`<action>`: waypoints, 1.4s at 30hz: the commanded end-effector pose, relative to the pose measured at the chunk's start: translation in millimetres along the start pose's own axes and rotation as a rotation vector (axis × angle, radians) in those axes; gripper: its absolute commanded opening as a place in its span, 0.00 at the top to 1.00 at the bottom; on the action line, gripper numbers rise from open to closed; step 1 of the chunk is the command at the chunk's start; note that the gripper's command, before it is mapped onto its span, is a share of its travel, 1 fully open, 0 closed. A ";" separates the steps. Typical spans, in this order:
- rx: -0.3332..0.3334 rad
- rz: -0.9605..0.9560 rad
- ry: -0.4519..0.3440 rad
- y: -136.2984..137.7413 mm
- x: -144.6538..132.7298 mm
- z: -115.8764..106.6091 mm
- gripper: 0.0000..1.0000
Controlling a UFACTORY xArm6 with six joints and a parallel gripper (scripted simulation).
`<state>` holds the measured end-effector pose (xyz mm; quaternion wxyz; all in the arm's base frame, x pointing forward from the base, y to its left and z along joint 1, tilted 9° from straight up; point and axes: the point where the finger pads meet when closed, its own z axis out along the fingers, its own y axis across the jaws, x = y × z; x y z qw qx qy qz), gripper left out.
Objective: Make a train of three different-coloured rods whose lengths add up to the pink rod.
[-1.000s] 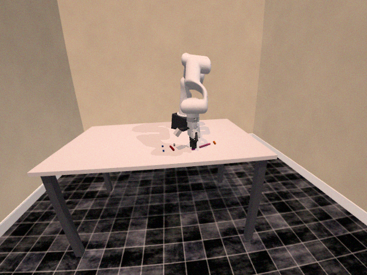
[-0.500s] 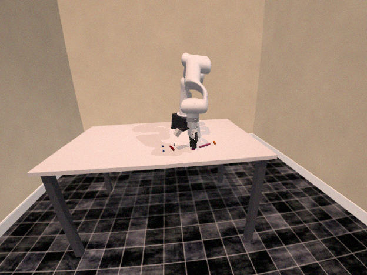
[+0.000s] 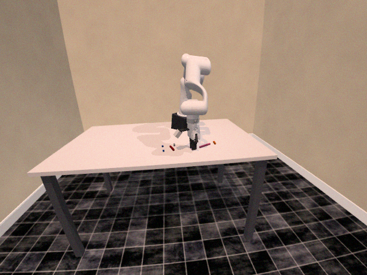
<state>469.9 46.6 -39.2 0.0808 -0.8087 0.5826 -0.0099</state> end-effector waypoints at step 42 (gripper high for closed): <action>0.004 0.000 0.001 -1.6 0.4 4.7 0.76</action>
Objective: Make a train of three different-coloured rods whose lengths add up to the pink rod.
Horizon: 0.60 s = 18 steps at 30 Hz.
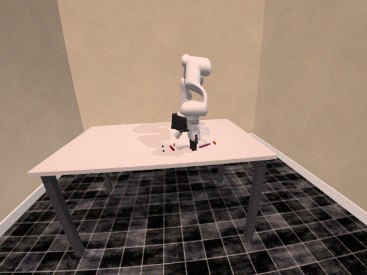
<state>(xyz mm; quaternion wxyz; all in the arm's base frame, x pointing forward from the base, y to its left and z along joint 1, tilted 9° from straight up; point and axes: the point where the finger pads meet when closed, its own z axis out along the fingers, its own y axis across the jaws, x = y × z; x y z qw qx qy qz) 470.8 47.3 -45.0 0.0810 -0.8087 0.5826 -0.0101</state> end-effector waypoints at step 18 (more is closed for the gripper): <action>0.003 0.000 0.001 -1.4 0.4 -1.3 0.96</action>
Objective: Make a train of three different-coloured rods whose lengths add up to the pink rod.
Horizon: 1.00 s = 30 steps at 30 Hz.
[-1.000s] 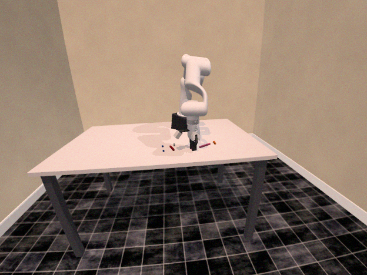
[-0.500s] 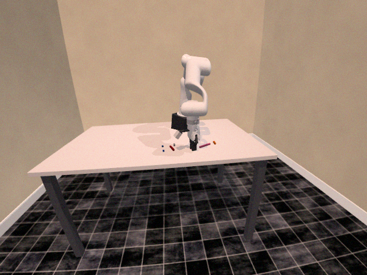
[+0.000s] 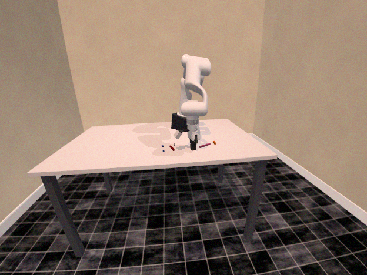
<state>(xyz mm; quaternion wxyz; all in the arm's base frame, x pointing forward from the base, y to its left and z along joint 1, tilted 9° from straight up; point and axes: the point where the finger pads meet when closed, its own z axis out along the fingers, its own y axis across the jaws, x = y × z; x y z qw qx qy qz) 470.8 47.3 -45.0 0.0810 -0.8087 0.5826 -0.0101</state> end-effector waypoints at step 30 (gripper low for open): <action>0.003 0.000 0.001 -1.4 0.4 -15.2 0.96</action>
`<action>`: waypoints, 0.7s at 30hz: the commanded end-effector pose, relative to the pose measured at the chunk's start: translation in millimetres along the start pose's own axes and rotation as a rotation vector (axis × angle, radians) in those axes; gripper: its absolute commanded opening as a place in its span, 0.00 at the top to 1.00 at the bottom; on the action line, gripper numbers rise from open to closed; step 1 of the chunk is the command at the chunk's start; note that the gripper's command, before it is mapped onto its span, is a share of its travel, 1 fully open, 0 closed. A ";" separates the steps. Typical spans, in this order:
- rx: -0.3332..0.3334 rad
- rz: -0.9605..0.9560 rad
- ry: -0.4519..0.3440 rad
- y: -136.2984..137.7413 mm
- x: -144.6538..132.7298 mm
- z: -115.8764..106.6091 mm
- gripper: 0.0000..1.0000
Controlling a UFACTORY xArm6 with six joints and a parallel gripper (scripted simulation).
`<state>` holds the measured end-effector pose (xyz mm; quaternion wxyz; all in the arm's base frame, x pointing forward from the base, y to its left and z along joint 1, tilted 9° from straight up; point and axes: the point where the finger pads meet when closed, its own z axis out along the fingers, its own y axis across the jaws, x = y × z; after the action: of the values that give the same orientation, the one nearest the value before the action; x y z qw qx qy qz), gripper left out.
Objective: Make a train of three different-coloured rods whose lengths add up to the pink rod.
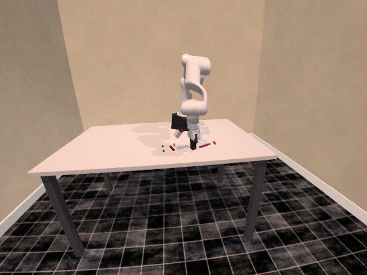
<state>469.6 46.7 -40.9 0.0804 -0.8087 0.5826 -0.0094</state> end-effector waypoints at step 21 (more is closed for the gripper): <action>0.005 0.000 0.001 -1.6 0.4 -96.9 0.96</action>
<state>460.1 35.5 53.1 0.0813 -0.8087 0.5825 -0.0105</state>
